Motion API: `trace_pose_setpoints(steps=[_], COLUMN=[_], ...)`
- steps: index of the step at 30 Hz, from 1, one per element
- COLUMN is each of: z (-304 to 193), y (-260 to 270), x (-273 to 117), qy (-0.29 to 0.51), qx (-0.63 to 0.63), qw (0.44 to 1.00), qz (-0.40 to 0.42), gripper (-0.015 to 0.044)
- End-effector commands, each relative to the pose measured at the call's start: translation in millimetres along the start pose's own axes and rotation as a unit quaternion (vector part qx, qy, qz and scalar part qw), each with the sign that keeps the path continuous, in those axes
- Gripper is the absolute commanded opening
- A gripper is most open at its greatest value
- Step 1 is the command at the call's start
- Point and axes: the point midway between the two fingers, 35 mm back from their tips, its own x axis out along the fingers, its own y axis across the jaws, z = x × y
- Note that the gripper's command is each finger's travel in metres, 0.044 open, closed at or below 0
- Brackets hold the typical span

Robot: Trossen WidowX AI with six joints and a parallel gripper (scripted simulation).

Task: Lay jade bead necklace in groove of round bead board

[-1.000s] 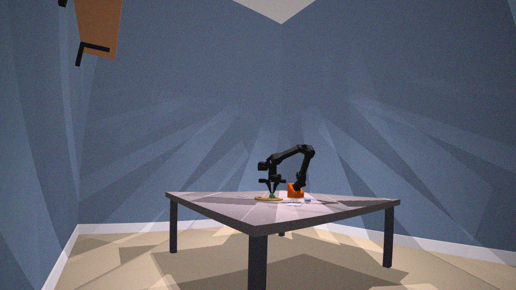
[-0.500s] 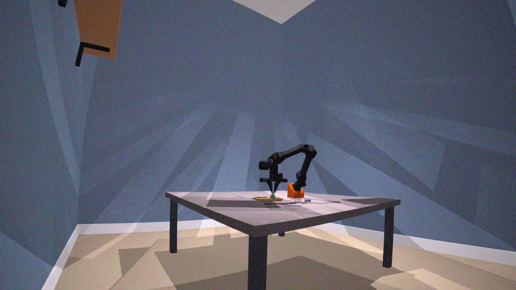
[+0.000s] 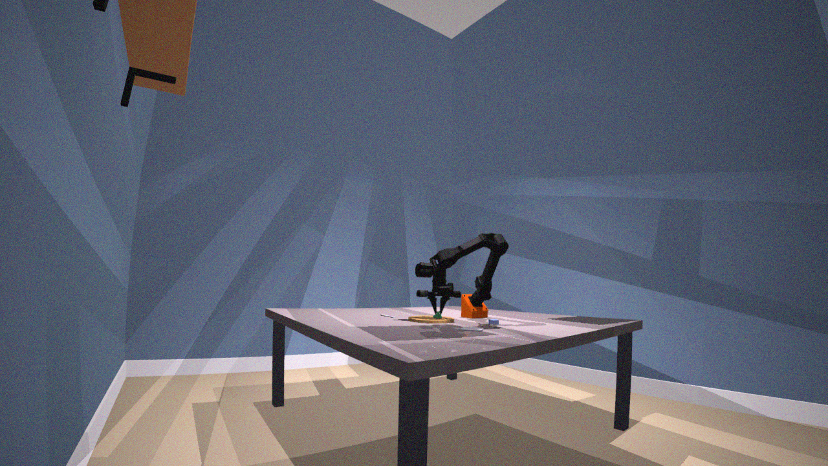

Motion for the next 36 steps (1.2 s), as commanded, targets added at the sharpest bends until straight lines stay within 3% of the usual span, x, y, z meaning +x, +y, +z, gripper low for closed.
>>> trace_pose_setpoints(steps=[1,13,30,36], z=[-0.4,-0.3,0.1,-0.6], y=[1.5,2.0,-0.3,1.3], x=[7.0,14.0,0.5,-17.7], qy=[-0.001,-0.002,-0.001,-0.001], qx=[0.004,0.004,0.001,0.004], qw=[1.000,1.000,1.000,1.000], qz=[0.003,0.003,-0.001,0.002], gripper=[0.0000,0.0000,0.0440,0.0440])
